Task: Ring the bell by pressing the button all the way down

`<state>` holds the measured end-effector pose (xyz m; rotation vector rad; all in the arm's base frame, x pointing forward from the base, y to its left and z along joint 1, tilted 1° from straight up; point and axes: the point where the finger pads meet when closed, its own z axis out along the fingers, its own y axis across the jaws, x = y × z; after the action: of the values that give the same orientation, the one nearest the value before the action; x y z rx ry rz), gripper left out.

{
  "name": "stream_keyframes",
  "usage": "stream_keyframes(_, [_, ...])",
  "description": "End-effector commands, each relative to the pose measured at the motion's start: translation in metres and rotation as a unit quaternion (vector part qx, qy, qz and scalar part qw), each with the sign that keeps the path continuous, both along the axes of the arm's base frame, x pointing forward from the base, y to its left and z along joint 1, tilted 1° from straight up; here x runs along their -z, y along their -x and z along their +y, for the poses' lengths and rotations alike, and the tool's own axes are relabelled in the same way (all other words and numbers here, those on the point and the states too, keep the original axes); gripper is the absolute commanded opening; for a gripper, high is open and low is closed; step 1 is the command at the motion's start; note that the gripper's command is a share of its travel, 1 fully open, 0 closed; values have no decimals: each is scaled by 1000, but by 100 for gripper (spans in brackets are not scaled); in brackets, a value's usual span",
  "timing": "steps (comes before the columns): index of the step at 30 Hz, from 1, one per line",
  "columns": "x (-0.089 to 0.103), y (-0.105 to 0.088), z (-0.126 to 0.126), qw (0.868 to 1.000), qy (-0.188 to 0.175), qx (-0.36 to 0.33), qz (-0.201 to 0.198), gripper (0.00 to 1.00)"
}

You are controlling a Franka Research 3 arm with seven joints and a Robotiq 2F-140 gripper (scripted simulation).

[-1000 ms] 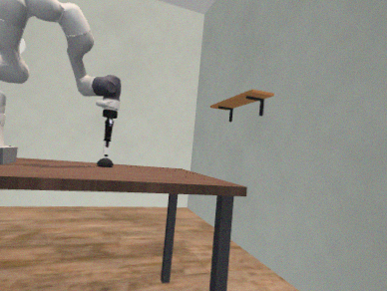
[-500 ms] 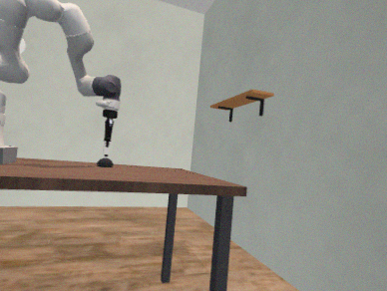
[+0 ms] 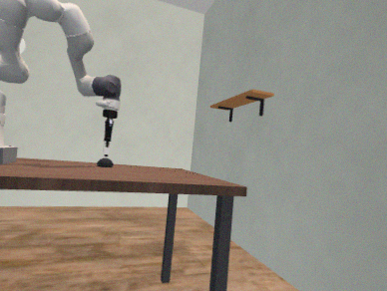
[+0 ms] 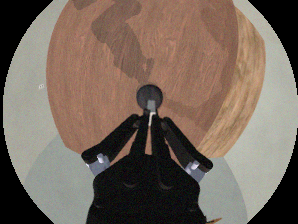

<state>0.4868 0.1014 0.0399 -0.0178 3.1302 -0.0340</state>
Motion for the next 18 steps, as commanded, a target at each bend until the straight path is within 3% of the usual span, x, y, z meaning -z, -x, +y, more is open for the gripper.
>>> stream_keyframes(1, [-1,-1,1,1000,0,2,-2,0])
stream_keyframes(18, [-1,-2,4,1000,0,2,-2,0])
